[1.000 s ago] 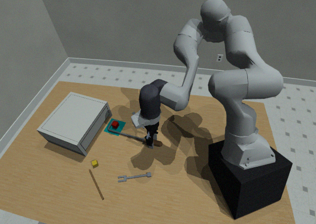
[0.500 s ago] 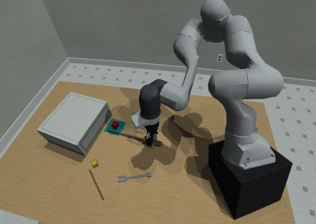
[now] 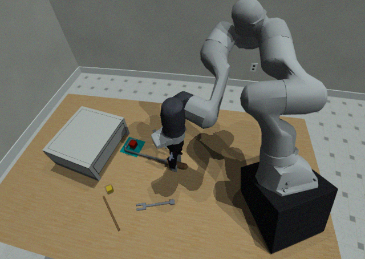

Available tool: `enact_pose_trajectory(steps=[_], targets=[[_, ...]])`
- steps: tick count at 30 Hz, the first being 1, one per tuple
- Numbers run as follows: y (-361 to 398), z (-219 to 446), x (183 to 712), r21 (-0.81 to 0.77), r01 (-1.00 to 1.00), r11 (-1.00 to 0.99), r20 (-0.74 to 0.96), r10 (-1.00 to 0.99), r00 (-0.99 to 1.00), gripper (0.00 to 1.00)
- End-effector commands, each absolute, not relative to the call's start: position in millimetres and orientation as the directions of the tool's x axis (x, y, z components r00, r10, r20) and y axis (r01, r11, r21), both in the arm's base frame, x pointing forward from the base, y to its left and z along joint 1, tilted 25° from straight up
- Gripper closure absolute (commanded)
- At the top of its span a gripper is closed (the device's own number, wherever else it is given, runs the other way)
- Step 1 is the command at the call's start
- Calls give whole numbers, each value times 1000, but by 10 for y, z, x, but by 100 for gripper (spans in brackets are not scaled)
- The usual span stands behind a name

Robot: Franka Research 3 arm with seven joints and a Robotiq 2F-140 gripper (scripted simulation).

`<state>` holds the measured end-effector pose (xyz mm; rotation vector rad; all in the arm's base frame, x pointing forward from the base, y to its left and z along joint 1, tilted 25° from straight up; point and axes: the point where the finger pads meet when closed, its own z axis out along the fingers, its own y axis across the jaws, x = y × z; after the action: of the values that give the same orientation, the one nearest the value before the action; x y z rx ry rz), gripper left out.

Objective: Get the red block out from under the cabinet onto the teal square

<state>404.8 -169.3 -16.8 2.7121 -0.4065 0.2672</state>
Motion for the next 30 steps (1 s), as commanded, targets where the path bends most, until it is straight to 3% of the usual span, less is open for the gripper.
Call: enact_pose_trajectory(steps=[1,30], targets=[[-1680,-147,4044,342,-320,-884,239,-248,939,66],[-1329,656,3932,342,-320,-884,239,-248,939,66]])
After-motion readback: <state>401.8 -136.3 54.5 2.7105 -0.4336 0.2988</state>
